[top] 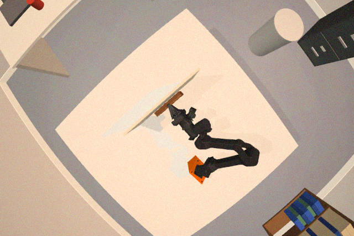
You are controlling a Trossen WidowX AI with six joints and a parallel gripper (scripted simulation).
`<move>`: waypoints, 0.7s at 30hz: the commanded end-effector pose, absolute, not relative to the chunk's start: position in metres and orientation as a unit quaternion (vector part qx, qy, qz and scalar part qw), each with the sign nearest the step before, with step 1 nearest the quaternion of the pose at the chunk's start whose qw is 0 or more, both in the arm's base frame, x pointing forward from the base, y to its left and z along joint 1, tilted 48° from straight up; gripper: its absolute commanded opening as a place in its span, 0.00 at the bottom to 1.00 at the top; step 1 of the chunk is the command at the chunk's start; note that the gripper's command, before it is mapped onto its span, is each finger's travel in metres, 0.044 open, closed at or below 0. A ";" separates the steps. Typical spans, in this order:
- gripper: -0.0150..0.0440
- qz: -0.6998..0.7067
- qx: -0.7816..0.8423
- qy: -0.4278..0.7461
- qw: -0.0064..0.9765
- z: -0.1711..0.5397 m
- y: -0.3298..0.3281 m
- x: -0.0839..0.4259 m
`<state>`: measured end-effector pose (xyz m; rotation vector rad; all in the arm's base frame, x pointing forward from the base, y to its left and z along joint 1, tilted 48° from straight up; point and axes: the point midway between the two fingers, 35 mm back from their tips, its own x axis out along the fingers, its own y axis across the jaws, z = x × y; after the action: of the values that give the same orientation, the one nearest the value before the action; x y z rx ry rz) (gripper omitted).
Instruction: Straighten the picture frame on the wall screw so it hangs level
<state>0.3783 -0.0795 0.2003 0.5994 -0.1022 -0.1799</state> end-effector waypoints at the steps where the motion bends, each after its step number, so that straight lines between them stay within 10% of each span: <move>1: 0.25 -0.080 0.295 -0.052 0.951 0.204 -0.075 0.379; 21: 0.25 -0.080 0.295 -0.052 0.951 0.202 -0.076 0.379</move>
<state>0.3789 -0.0788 0.1995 0.5996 -0.1003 -0.1782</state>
